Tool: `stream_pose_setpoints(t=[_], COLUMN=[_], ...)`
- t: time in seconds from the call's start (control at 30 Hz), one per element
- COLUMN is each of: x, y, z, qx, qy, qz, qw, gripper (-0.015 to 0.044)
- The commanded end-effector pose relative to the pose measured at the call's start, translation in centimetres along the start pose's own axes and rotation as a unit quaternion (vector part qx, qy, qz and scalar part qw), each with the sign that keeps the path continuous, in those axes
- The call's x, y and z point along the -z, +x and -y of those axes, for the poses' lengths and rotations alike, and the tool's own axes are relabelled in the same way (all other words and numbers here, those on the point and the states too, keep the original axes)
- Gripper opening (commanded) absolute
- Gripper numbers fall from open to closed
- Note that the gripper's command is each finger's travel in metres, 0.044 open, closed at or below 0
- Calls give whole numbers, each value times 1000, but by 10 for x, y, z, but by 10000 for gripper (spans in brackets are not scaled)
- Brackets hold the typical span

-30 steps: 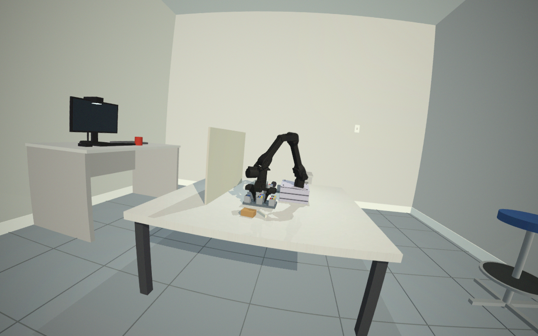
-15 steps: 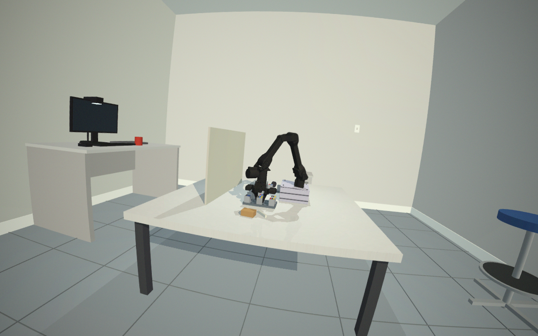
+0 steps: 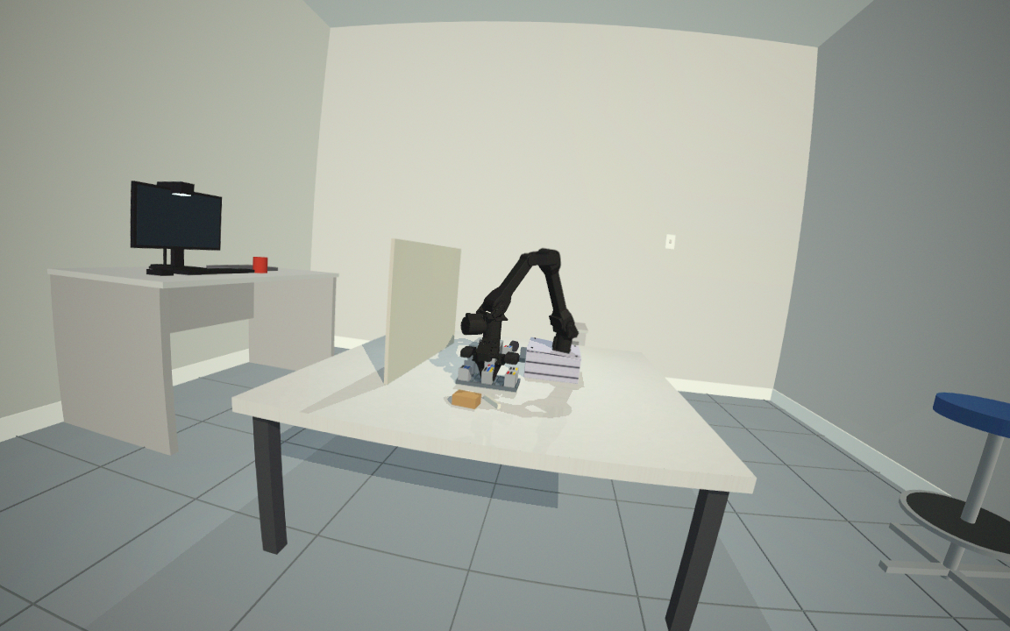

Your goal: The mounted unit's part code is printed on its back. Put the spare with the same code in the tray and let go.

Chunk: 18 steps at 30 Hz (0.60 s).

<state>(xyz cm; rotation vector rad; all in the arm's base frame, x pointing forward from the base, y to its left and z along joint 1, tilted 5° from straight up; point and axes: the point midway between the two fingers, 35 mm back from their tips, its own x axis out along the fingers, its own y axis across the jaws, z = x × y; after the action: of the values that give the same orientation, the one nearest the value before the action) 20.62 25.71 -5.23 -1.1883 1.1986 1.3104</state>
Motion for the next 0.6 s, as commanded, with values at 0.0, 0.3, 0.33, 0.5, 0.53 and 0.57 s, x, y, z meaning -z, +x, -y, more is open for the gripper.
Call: stream_pose_setpoints(t=[0.0,0.3,0.33,0.5,0.53,0.57], x=[-1,0,0,-3,-3,-4], y=[-11,-77,-78,-80,-85,-90], z=[1,0,0,2,2,2], qx=[0,0,0,4,4,4], qy=[0,2,2,2,2,2], qz=[0,0,0,5,4,4], qw=[1000,1000,1000,1000,1000,1000], gripper=[0,0,0,0,0,0])
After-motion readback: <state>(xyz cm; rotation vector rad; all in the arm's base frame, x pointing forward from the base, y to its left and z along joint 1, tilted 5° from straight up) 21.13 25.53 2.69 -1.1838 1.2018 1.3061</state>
